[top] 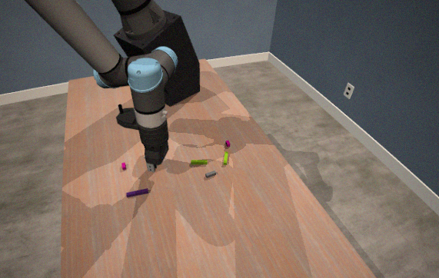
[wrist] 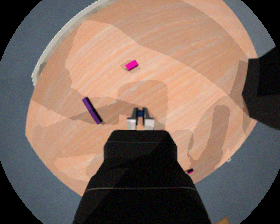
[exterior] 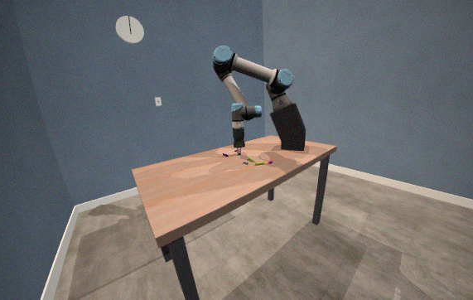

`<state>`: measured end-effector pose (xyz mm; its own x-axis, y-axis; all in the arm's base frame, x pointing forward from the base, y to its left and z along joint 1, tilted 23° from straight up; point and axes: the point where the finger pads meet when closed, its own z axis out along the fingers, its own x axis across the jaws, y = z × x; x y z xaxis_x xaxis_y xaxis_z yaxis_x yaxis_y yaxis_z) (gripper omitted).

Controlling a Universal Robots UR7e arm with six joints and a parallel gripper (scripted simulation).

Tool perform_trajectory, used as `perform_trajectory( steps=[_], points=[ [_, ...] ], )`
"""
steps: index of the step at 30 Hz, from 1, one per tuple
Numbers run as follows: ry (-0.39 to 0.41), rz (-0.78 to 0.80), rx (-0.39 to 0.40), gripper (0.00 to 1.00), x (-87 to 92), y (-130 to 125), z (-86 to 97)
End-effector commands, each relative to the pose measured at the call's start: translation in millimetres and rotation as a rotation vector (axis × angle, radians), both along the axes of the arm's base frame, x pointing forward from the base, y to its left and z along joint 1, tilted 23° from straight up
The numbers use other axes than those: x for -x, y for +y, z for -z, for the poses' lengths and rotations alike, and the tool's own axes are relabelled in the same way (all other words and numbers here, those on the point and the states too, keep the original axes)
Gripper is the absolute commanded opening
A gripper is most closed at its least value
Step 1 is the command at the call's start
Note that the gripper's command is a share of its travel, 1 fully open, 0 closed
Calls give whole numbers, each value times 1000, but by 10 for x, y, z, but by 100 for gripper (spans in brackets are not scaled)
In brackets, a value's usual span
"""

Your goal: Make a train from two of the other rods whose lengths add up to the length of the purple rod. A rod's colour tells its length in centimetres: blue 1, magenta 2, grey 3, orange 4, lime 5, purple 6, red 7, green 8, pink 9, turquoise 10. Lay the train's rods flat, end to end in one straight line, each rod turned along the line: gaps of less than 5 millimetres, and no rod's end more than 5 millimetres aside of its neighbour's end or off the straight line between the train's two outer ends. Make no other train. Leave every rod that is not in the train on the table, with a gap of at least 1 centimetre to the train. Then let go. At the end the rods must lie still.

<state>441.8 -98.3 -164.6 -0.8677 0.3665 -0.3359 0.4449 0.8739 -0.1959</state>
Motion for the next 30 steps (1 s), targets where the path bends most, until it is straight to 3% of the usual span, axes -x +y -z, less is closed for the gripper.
perform_trajectory(
  steps=[1, 29, 30],
  points=[
    [-6, 0, 1, 24, -25, -12, -8],
    [-5, 0, 1, 24, -25, -12, -8],
    [-5, 0, 1, 30, -25, -12, -8]
  ],
)
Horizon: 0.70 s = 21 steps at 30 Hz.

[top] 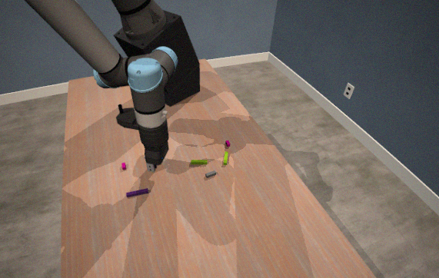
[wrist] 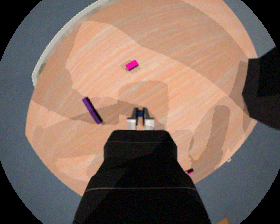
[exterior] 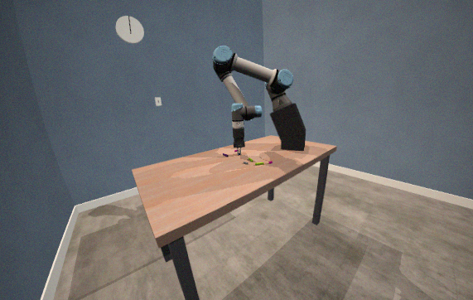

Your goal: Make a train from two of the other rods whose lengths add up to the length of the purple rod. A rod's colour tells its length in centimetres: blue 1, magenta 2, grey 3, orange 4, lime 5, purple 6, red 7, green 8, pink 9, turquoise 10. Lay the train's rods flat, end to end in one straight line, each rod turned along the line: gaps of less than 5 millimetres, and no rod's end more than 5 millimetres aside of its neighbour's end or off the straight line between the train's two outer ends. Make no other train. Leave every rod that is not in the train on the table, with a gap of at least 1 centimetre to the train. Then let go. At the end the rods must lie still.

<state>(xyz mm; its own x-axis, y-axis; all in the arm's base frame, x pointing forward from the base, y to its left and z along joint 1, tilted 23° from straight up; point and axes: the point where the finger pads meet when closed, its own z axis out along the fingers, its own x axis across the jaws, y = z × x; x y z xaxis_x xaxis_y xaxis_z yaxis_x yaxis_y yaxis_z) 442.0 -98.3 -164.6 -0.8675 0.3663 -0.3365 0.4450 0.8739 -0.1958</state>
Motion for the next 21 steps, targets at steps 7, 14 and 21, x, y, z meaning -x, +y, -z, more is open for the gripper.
perform_trajectory(
  steps=[7, 14, 21],
  points=[
    [-5, 0, 1, 36, -23, -12, -8],
    [-5, 0, 1, 54, -23, -12, -8],
    [-5, 0, 1, 54, -23, -12, -8]
  ],
)
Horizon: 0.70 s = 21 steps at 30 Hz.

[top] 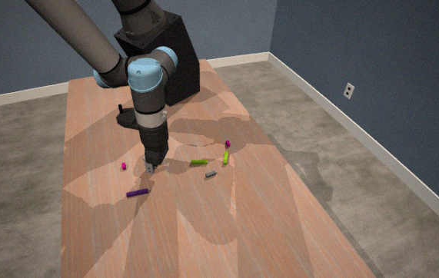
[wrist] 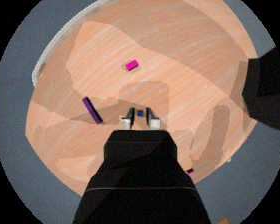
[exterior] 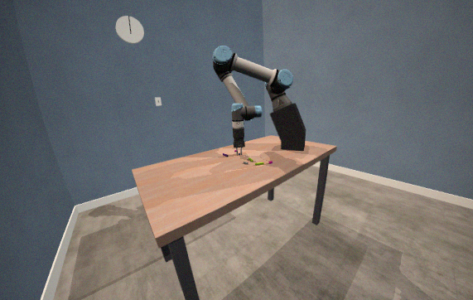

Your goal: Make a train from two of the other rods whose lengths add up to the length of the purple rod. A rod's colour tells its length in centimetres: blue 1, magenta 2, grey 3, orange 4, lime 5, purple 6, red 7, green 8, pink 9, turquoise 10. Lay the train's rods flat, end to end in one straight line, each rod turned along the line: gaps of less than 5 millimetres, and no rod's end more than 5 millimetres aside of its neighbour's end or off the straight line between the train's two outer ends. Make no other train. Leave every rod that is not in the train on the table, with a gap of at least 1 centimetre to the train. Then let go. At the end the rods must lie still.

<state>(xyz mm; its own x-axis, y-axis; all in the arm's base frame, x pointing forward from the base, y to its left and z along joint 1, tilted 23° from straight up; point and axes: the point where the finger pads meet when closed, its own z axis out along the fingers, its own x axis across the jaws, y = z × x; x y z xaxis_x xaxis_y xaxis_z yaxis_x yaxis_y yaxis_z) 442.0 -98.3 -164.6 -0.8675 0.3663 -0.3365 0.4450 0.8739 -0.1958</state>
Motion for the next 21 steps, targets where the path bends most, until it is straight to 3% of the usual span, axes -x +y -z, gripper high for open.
perform_trajectory(
  steps=[1, 15, 21],
  points=[
    [-5, 0, 1, 54, -23, -12, -8],
    [-1, -1, 0, 54, 23, 42, -110],
    [-1, -1, 0, 54, 72, 109, -306]
  ],
)
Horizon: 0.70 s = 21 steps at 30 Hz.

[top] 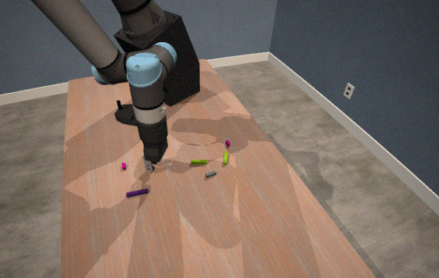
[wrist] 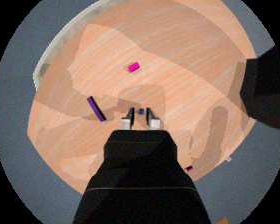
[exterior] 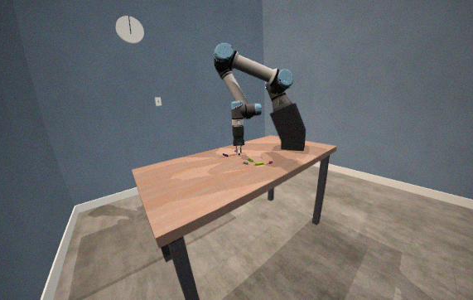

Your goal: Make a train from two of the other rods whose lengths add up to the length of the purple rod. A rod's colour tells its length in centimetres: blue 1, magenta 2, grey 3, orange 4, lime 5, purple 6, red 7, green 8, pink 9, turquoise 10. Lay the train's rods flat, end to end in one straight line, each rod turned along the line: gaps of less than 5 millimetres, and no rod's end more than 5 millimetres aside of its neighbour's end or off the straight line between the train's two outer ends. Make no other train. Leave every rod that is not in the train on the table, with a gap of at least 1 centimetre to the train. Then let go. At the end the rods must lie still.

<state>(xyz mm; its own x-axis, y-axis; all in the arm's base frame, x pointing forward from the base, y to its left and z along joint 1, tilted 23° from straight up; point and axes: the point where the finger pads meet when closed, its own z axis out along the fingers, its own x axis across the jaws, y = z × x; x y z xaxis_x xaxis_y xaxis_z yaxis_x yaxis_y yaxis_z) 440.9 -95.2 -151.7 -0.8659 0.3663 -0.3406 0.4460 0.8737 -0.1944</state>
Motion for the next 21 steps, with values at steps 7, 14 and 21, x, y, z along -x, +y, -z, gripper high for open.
perform_trajectory(
  steps=[7, 14, 21],
  points=[
    [3, -1, 0, 54, 128, 172, -447],
    [3, -1, 0, 54, 166, 225, -600],
    [3, -1, 0, 54, 190, 260, -700]
  ],
)
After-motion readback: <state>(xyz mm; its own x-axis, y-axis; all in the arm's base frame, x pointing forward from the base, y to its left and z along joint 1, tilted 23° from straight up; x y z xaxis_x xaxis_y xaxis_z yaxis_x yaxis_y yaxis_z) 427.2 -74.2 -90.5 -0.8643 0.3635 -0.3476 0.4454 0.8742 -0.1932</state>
